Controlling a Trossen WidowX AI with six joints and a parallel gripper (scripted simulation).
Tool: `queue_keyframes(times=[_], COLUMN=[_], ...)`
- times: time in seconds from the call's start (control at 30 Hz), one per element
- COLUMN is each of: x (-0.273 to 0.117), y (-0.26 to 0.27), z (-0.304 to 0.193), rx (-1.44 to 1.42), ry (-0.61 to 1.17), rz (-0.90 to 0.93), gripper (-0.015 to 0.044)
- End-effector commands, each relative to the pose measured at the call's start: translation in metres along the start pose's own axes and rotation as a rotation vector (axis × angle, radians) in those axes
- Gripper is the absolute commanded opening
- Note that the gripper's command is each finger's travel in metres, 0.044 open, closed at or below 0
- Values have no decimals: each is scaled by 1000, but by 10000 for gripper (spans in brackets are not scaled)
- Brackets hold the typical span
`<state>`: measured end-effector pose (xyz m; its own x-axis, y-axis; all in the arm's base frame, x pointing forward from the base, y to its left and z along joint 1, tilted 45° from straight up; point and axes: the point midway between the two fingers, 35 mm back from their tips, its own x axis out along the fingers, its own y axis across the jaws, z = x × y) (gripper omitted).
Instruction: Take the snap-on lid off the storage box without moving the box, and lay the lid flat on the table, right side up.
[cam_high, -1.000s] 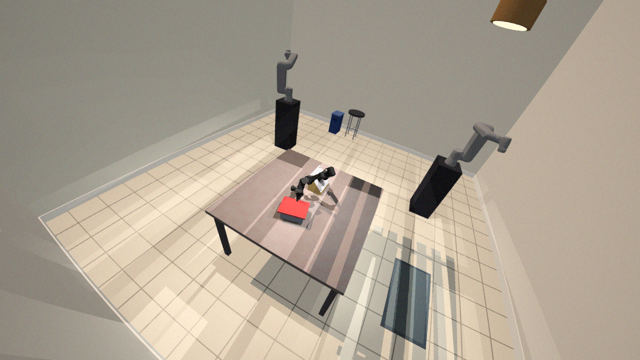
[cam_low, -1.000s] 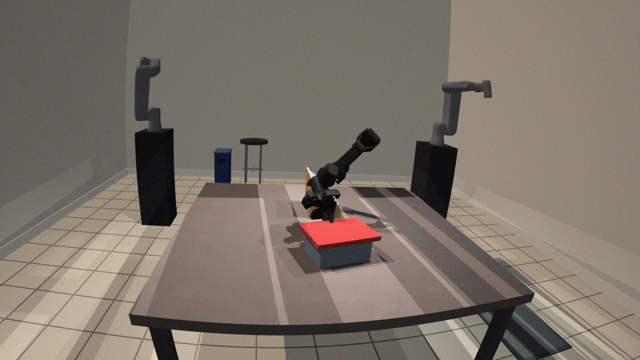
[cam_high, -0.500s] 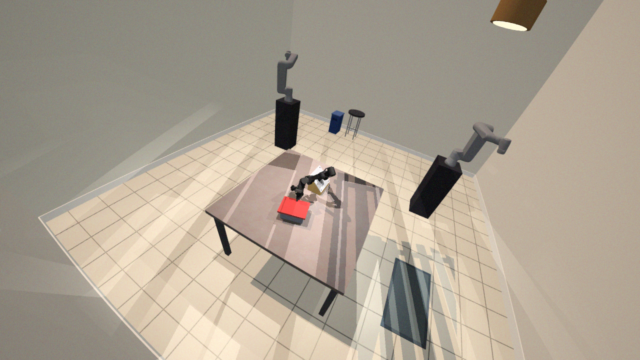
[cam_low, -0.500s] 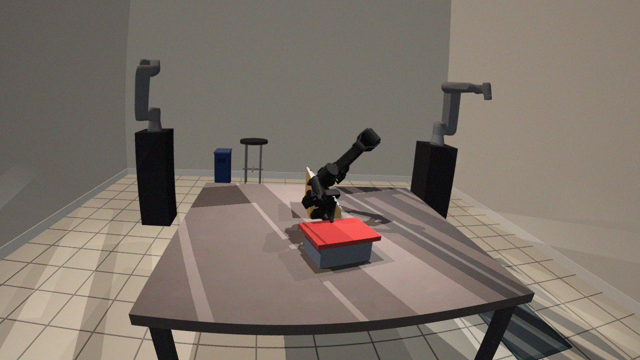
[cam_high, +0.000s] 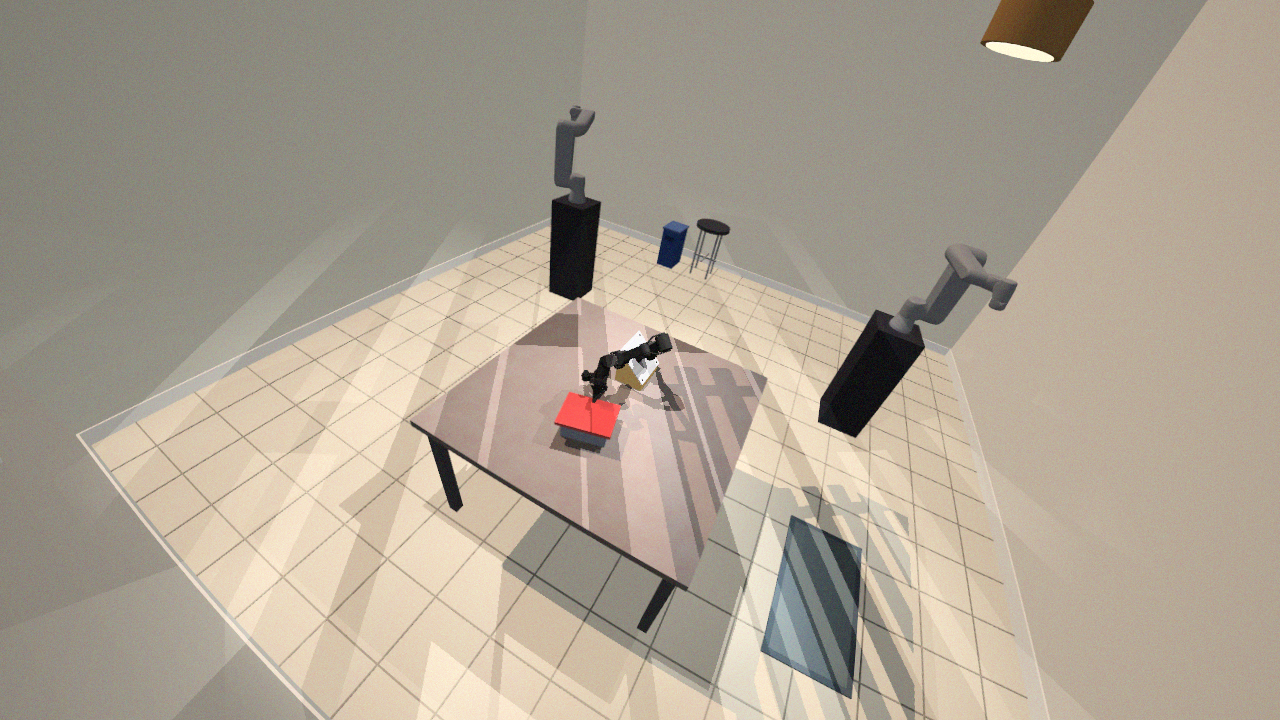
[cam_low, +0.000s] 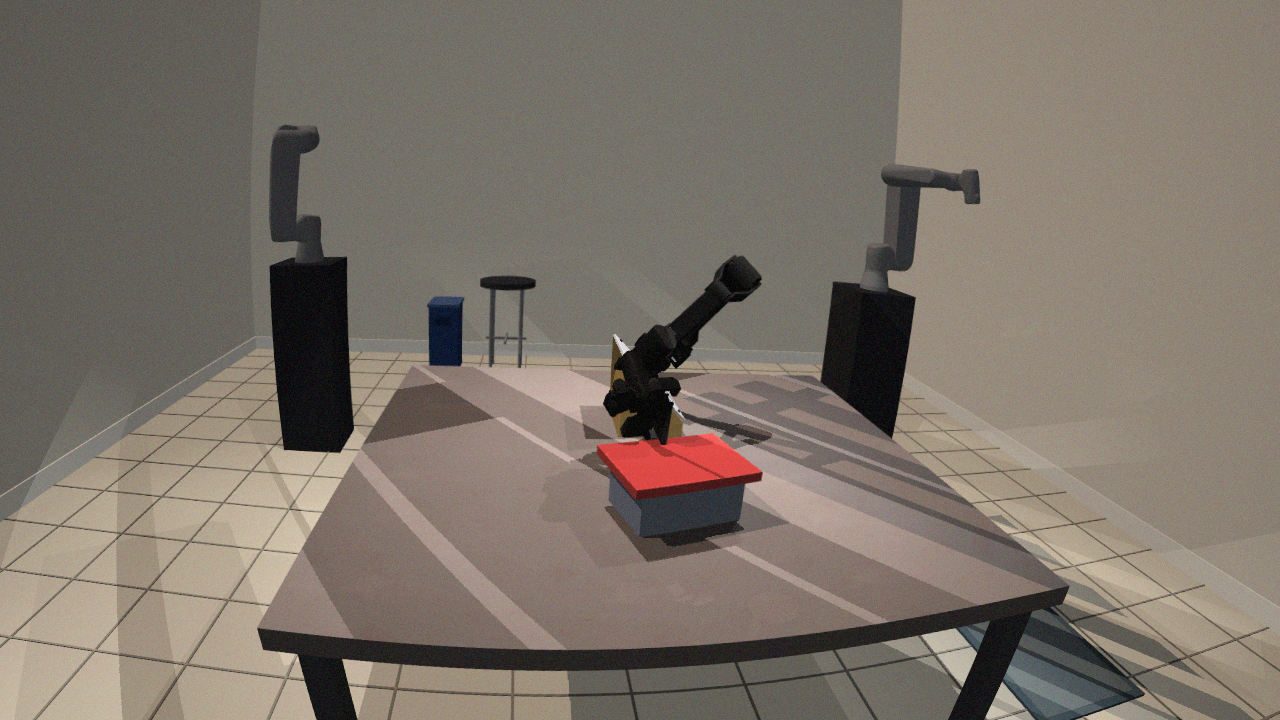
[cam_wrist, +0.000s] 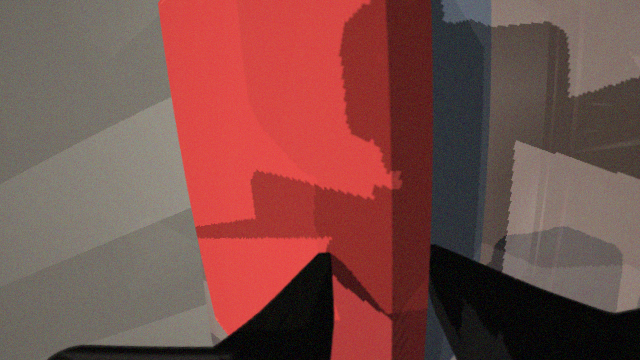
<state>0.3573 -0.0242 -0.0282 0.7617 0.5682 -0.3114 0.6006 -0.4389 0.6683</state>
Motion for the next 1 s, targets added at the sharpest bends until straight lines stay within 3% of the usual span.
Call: queue_keyframes(times=[0.0,0.97], x=[-3,-8], y=[4,8], z=[0,0], rx=[-3,-4], ry=[1,1], rz=[9,9], gripper=[0,0])
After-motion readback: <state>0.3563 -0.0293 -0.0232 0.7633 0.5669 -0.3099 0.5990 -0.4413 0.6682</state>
